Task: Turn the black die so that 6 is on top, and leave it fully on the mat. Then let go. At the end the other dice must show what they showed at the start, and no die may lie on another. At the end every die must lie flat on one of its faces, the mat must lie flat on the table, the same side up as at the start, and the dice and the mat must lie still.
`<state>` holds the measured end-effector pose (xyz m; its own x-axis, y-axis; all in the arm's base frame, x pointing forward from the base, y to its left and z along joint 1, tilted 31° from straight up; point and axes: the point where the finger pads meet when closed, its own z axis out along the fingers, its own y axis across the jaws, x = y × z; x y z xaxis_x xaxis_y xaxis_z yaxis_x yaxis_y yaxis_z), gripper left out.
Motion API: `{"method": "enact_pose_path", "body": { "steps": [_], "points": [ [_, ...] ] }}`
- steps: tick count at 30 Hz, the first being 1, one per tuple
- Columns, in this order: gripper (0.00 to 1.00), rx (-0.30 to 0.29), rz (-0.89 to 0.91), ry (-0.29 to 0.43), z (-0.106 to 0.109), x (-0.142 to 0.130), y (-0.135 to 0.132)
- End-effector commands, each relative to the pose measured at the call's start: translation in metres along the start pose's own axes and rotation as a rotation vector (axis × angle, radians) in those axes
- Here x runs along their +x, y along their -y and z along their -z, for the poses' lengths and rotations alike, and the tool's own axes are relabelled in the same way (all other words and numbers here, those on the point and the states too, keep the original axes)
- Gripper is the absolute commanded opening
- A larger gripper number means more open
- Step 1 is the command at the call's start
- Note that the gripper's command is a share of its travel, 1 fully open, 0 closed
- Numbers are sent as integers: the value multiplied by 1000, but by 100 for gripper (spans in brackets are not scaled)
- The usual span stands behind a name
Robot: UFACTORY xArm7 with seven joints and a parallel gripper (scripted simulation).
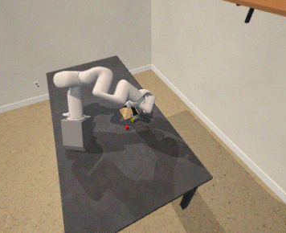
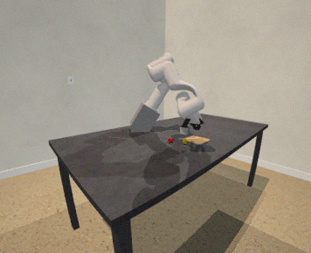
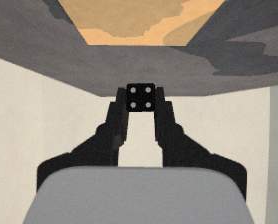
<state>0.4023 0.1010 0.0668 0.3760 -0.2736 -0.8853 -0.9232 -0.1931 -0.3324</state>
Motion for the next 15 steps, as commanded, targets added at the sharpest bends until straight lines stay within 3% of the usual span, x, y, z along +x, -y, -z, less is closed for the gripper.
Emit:
{"method": "enact_pose_path", "body": {
  "steps": [1, 15],
  "points": [
    [21, 2, 1, -1, 0, 1, 1],
    [21, 2, 1, -1, -9, 9, 1]
  ]
}}
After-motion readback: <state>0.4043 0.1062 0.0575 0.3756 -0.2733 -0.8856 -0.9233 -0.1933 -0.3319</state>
